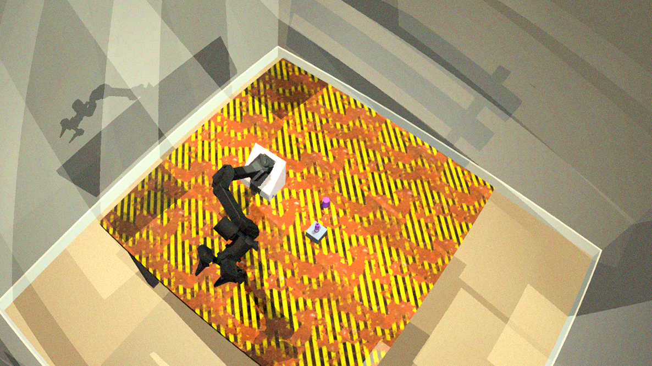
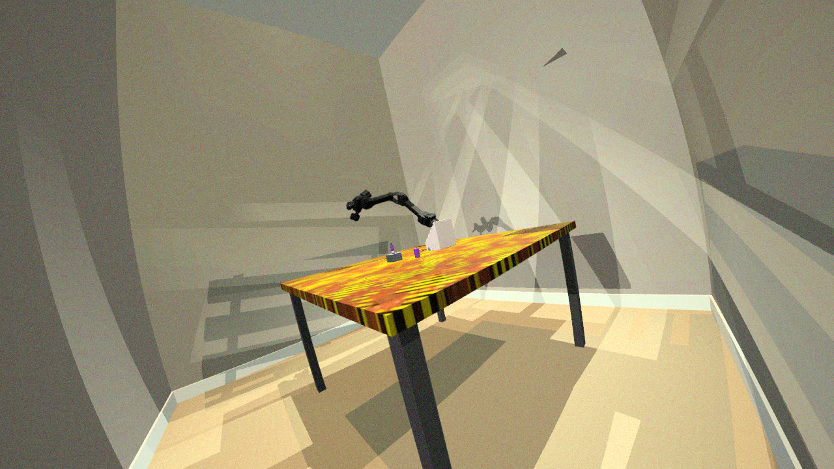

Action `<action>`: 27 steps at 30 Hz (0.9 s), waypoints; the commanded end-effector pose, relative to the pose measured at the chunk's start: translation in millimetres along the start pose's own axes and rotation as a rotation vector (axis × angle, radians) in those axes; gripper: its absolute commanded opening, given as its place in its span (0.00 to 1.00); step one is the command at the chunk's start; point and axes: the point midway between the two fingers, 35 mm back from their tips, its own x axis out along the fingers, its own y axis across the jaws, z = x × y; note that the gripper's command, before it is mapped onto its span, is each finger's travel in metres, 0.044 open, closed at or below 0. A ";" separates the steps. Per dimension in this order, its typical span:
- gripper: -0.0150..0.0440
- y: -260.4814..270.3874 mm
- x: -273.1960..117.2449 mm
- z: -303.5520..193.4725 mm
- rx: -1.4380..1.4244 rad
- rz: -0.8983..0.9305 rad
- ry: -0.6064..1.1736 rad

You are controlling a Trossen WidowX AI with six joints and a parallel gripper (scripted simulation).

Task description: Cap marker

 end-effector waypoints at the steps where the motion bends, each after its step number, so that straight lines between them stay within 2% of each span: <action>1: 0.89 0.4 0.2 0.4 -0.001 0.000 -0.002; 3: 0.80 4.2 1.5 3.1 -0.007 0.001 -0.021; 6: 0.67 42.1 -13.3 20.1 -0.066 0.062 -0.098; 17: 0.67 186.0 -105.1 49.6 -0.276 0.337 -0.369; 27: 0.67 297.1 -216.0 19.8 -0.478 0.625 -0.559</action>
